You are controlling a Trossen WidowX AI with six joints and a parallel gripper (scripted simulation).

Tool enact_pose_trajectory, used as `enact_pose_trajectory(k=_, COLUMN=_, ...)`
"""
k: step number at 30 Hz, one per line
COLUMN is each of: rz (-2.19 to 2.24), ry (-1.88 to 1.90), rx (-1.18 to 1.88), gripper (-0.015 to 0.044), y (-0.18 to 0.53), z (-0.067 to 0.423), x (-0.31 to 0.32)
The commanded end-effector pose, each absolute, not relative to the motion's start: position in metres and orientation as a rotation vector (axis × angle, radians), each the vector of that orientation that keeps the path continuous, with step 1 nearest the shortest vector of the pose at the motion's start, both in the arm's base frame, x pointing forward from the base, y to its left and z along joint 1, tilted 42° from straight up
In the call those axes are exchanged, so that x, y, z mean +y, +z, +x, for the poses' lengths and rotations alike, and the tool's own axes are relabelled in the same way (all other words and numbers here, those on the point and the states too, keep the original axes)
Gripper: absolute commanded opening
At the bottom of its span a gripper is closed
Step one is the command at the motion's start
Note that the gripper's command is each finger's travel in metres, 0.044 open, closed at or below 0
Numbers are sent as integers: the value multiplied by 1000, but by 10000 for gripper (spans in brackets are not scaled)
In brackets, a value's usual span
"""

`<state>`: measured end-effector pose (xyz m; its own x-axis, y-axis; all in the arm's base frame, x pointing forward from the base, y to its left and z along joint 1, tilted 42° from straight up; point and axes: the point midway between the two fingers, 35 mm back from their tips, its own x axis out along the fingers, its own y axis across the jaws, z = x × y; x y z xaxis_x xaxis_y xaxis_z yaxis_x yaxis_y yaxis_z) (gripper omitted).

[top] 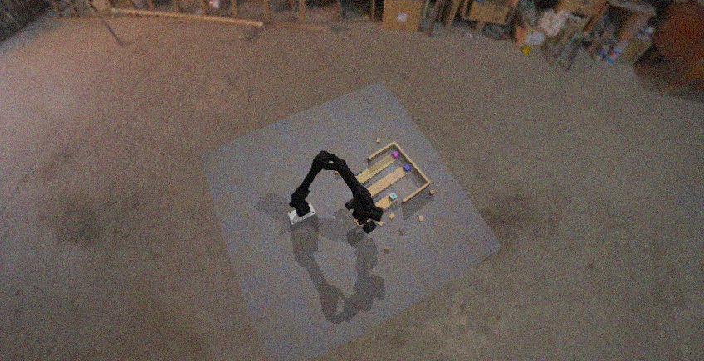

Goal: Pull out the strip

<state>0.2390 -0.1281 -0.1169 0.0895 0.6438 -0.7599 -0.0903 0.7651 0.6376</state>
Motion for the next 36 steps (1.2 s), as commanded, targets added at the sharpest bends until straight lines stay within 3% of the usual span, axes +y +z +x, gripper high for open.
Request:
enact_pose_trajectory(k=1, rz=501, ry=591, rx=1406, gripper=0, y=-120, z=226, x=-123)
enact_pose_trajectory(k=20, rz=501, ry=591, rx=1407, gripper=0, y=-123, z=203, x=-124)
enact_pose_trajectory(k=30, rz=500, ry=590, rx=1408, gripper=0, y=-89, z=208, x=-156)
enact_pose_trajectory(k=36, rz=528, ry=566, rx=1419, gripper=158, y=-87, z=234, x=-155)
